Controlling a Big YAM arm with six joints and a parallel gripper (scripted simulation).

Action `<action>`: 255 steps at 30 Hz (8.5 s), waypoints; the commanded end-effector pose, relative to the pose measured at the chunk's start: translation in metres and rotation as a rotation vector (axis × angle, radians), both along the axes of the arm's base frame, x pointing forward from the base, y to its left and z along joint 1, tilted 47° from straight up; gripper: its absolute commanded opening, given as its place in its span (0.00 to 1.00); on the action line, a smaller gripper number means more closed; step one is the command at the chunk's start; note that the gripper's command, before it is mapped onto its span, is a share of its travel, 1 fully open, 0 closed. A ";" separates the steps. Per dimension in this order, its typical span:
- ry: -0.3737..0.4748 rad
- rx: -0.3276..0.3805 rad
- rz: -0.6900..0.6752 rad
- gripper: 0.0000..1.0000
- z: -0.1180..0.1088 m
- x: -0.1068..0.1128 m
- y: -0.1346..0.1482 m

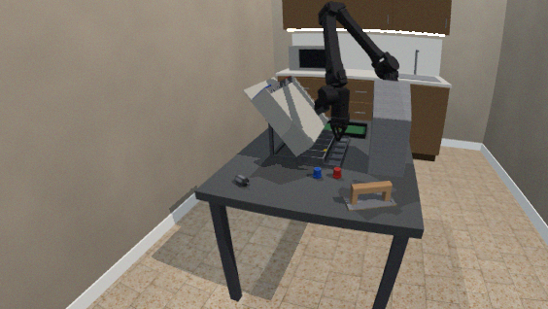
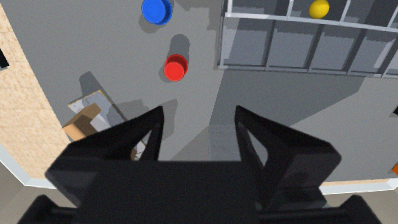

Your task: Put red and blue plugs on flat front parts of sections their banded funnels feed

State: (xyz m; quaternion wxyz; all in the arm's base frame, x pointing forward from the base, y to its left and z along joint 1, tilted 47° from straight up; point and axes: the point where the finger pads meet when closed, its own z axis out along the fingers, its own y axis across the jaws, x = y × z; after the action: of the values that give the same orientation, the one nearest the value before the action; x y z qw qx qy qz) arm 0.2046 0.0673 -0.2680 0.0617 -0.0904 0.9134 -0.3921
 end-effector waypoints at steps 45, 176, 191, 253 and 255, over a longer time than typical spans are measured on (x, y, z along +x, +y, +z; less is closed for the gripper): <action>-0.004 0.012 -0.040 0.63 -0.040 0.000 0.027; 0.002 0.004 -0.046 0.63 -0.125 0.019 -0.070; 0.001 0.005 -0.047 0.00 -0.125 0.019 -0.070; -0.003 0.007 -0.045 0.00 -0.124 0.020 -0.068; -0.015 0.013 -0.039 0.00 -0.122 0.023 -0.062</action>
State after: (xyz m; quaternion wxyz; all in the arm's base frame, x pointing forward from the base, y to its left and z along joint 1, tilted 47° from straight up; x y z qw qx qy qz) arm 0.2149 -0.0084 -0.3928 0.0402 -0.0696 0.9141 -0.3975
